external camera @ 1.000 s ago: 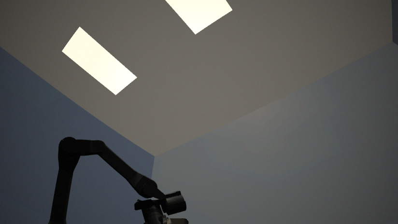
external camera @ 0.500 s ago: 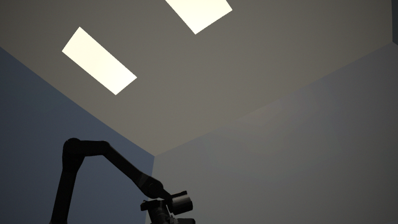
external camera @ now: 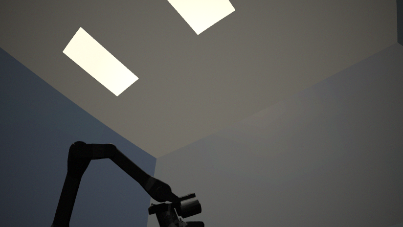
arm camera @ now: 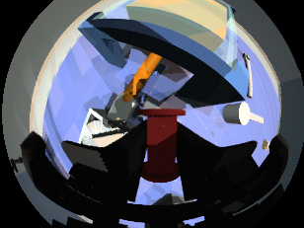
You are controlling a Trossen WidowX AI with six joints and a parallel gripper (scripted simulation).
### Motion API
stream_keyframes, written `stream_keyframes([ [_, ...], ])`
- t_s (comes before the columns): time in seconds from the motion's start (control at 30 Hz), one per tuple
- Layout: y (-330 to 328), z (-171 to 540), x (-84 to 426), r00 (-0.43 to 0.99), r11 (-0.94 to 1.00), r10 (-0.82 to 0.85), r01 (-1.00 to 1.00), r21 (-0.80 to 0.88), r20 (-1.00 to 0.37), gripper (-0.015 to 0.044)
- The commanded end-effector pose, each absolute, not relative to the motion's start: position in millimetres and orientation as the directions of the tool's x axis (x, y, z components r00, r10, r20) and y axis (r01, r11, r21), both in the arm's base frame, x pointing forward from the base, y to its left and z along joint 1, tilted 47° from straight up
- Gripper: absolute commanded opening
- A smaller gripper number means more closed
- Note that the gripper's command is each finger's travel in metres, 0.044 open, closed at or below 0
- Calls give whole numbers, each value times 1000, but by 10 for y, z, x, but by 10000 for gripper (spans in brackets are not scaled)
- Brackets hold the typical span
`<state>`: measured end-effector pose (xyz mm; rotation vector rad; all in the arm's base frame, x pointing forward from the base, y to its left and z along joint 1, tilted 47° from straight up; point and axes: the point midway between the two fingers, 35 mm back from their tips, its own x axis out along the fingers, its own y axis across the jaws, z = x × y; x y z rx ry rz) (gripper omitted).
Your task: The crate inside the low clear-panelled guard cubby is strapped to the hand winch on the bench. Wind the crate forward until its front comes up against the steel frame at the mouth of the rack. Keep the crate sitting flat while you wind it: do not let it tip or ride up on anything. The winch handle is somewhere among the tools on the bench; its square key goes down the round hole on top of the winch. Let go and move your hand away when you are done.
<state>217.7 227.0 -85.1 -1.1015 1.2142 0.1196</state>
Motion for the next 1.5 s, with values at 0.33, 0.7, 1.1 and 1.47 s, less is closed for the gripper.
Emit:
stream_keyframes([
  [0.33,2394,-986,2289,407,527,-451,-597,-605,-794,0],
  [0.7,2483,-1069,2334,408,527,-450,-597,-605,-795,0],
  [1.1,2581,-1161,2364,408,528,-449,-596,-605,-795,0],
  [1.47,2671,-1247,2374,408,529,-448,-596,-604,-795,0],
])
